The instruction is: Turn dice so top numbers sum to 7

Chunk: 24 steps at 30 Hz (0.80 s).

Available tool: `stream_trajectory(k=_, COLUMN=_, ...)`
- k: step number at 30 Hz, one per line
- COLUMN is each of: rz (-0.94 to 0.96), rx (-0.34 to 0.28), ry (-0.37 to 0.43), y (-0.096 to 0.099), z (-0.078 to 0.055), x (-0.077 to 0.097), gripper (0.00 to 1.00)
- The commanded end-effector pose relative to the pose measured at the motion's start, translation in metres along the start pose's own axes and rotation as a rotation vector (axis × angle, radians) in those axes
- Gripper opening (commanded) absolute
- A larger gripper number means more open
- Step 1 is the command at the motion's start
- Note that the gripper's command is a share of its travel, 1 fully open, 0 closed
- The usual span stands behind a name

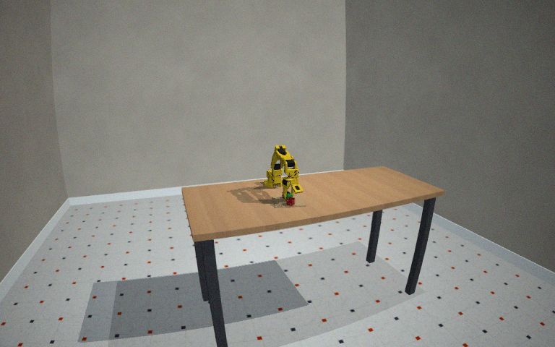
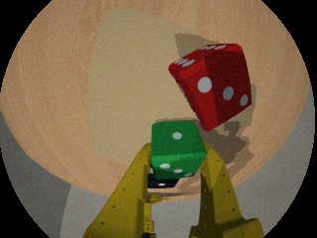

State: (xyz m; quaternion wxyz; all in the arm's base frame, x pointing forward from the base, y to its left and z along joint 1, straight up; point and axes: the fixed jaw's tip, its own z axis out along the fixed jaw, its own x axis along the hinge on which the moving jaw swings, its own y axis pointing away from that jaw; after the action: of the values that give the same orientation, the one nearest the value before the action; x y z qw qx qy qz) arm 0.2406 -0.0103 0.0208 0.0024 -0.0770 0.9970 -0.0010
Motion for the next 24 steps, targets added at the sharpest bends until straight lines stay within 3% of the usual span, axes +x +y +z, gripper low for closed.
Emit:
stream_trajectory(k=1, rz=0.023, rx=0.006, ry=-0.033, y=-0.0033, z=-0.0048, x=-0.0033, gripper=0.04)
stream_trajectory(k=8, rz=0.023, rx=0.006, ry=-0.033, y=-0.0033, z=-0.0048, x=-0.0033, gripper=0.16)
stream_trajectory(k=24, rz=0.023, rx=0.006, ry=-0.033, y=-0.0033, z=-0.0048, x=-0.0033, gripper=0.22)
